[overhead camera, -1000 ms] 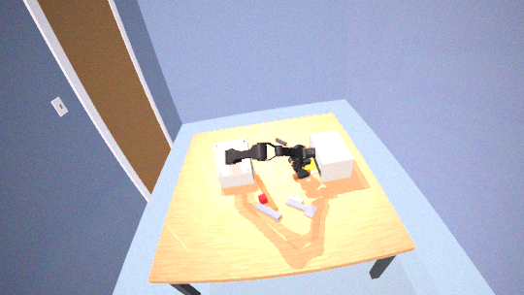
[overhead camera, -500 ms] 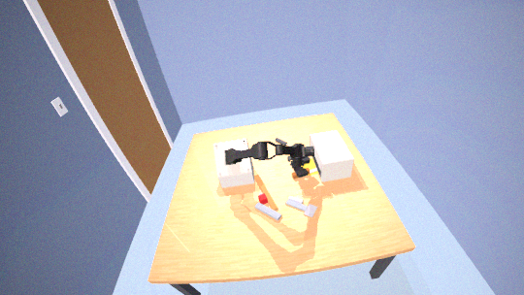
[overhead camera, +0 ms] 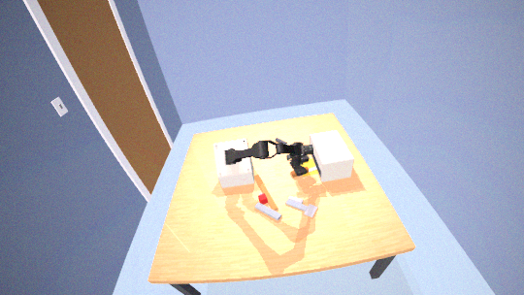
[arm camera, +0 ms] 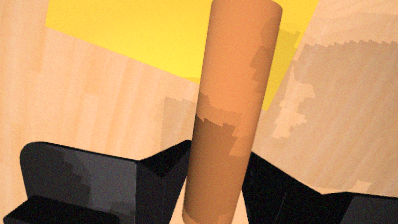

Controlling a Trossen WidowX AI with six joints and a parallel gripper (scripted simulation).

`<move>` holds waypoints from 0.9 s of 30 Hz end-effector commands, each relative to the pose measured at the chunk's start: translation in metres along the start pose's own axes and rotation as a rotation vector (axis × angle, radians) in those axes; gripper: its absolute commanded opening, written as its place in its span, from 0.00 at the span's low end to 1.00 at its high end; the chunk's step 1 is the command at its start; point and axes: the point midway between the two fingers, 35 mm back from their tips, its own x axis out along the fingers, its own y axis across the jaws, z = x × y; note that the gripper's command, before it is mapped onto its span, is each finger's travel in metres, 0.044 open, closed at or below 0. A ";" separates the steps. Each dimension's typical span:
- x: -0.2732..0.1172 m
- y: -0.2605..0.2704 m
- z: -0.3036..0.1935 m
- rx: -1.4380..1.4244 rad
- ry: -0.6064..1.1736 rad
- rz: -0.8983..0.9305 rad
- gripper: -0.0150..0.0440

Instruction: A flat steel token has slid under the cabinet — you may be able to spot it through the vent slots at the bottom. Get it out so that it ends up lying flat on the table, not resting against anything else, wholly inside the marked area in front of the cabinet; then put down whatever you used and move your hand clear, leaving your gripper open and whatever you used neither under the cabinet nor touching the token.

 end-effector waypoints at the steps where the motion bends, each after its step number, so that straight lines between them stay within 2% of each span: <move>1: 0.001 0.010 -0.001 -0.006 -0.001 0.011 0.25; 27: 0.001 0.015 -0.008 -0.006 0.000 0.011 0.25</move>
